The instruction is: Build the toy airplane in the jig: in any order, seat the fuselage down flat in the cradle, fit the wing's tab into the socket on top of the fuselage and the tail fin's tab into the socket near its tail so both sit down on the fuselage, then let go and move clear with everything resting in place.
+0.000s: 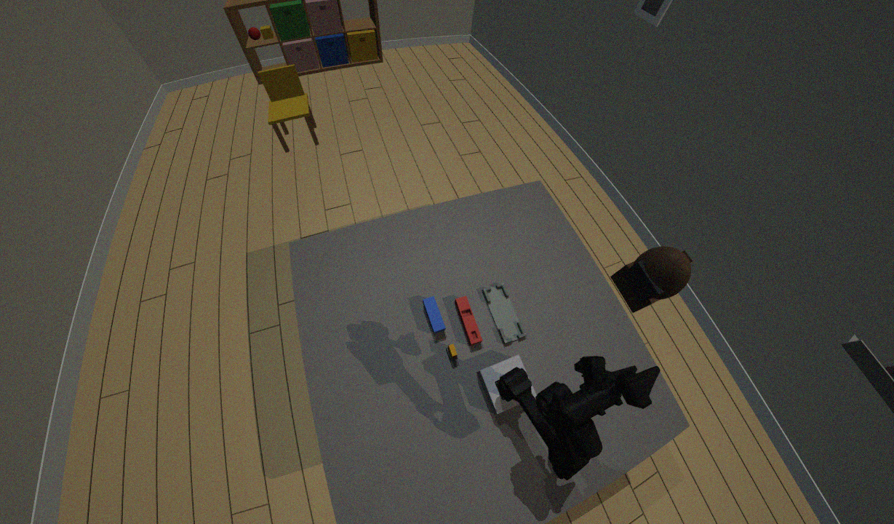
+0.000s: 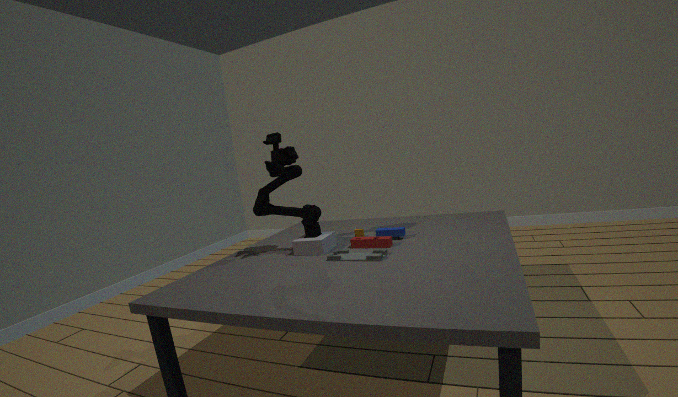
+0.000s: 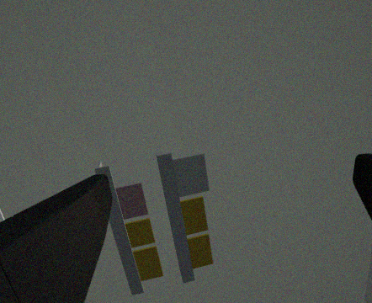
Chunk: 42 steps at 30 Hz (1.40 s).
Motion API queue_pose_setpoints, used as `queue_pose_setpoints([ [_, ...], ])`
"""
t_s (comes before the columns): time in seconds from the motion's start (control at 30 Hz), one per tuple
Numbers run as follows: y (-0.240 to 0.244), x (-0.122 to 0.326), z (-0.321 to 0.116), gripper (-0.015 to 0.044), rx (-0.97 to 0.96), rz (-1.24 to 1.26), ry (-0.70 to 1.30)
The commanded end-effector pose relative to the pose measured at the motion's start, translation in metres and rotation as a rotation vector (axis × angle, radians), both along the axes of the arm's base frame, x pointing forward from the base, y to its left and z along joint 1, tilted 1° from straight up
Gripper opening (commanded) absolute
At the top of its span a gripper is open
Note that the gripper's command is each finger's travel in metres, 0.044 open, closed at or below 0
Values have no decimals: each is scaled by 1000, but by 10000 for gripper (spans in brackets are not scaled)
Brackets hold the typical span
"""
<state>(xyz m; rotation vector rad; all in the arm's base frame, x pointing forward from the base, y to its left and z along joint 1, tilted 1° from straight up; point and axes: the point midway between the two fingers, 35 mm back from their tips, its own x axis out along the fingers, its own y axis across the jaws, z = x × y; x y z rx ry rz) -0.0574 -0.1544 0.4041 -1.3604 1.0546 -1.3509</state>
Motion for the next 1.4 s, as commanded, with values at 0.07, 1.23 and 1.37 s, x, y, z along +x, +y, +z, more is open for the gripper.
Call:
queue_pose_setpoints([
  [0.07,1,3,3,440,-12,-7,41],
  [1.23,126,410,-129,440,-2576,-583,2816],
  [1.37,139,411,-189,440,-3235,-535,2578],
])
